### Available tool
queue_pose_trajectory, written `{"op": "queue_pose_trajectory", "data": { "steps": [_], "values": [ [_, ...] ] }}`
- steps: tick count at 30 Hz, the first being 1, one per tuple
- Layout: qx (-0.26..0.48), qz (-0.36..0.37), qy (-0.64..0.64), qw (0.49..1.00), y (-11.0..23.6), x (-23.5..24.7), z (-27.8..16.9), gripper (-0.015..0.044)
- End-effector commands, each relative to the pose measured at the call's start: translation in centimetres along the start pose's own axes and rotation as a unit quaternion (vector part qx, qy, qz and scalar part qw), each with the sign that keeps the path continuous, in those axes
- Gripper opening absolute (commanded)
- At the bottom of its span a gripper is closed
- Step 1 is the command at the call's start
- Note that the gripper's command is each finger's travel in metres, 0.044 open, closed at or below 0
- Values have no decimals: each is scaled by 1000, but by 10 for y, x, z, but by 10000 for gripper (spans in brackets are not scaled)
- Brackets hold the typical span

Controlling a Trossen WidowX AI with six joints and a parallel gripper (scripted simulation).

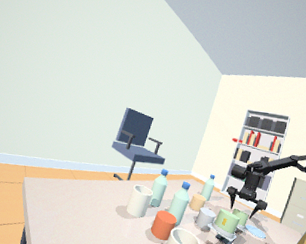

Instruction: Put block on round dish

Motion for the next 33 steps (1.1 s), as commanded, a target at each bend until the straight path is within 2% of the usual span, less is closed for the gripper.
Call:
{"op": "queue_pose_trajectory", "data": {
  "steps": [1,20,23,31,33],
  "values": [
    [-2,1,4,1000,-7,1,2,440],
    [0,1,4,1000,-35,3,1,440],
    [0,1,4,1000,-35,3,1,361],
    [0,1,4,1000,-35,3,1,308],
    [0,1,4,1000,-34,3,1,255]
  ]
}}
Point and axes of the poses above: the point midway between the two fingers, 35 mm back from their tips, its own y axis back along the fingers, its own x axis across the jaws, z = x × y, the point moved 9 cm from there along y, back along the fingers, and after that the axes turned 1 degree about -y, right-handed, at the moved point
